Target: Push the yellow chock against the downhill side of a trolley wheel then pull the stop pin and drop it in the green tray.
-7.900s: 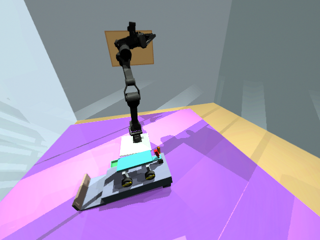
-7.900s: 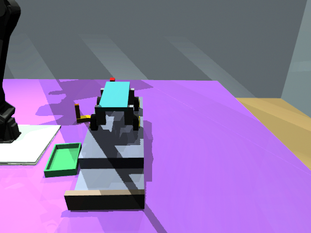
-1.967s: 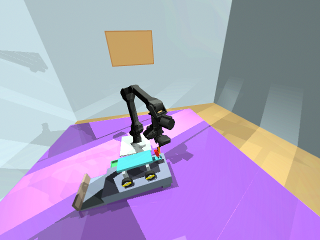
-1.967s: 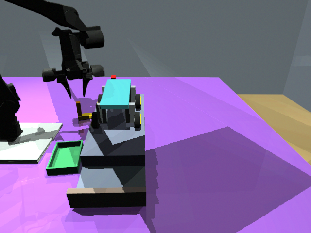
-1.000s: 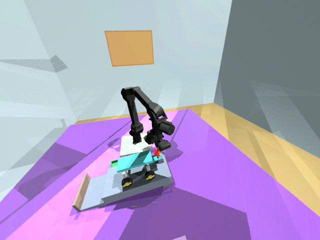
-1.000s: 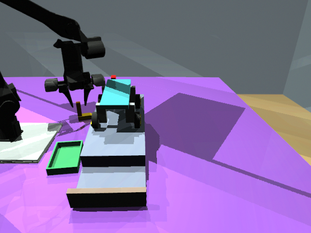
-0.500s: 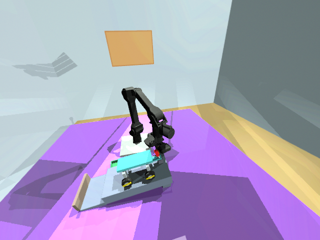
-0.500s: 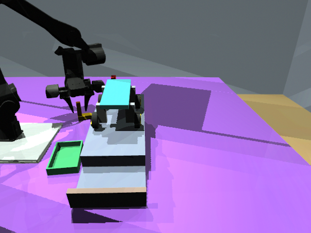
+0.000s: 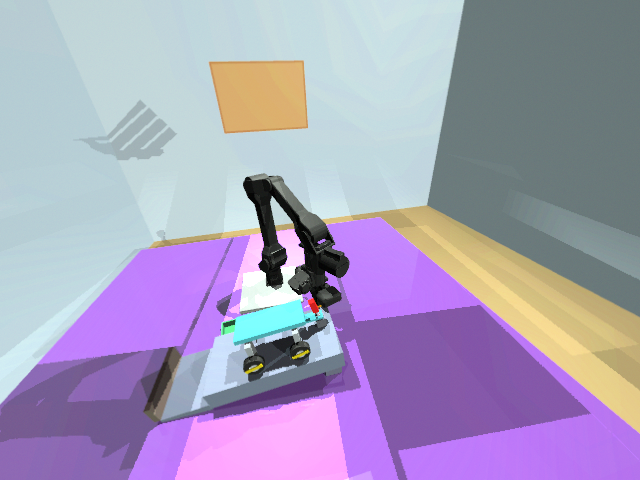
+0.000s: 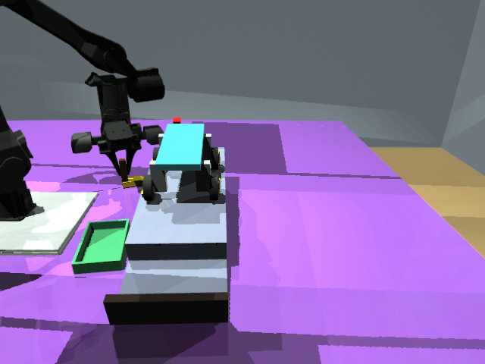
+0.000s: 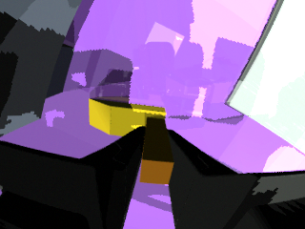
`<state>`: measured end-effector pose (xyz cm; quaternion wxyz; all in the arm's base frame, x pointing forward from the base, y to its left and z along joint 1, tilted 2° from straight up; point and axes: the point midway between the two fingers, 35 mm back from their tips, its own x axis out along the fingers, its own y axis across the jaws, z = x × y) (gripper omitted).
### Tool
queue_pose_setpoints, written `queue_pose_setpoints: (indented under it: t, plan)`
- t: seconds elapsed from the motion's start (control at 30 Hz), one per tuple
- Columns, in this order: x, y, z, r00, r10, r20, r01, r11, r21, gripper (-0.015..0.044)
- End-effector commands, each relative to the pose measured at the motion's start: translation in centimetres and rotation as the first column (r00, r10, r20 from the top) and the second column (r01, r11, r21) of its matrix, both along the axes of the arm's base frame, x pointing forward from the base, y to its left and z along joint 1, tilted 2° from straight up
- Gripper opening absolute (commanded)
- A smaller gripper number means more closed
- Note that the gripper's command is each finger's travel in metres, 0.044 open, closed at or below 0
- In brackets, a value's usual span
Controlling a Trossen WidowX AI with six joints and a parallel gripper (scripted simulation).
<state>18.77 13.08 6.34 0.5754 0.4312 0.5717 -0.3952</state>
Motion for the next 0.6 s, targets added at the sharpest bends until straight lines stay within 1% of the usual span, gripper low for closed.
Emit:
queue_pose_setpoints:
  t: [0.0,0.57]
  plan:
    - [0.0,0.0,0.7,1.000,-0.001,-0.001,0.001,1.000,0.001,0.0000]
    - [-0.4,-0.5,5.8,1.000,-0.004,-0.004,0.004,1.000,0.003,0.0000]
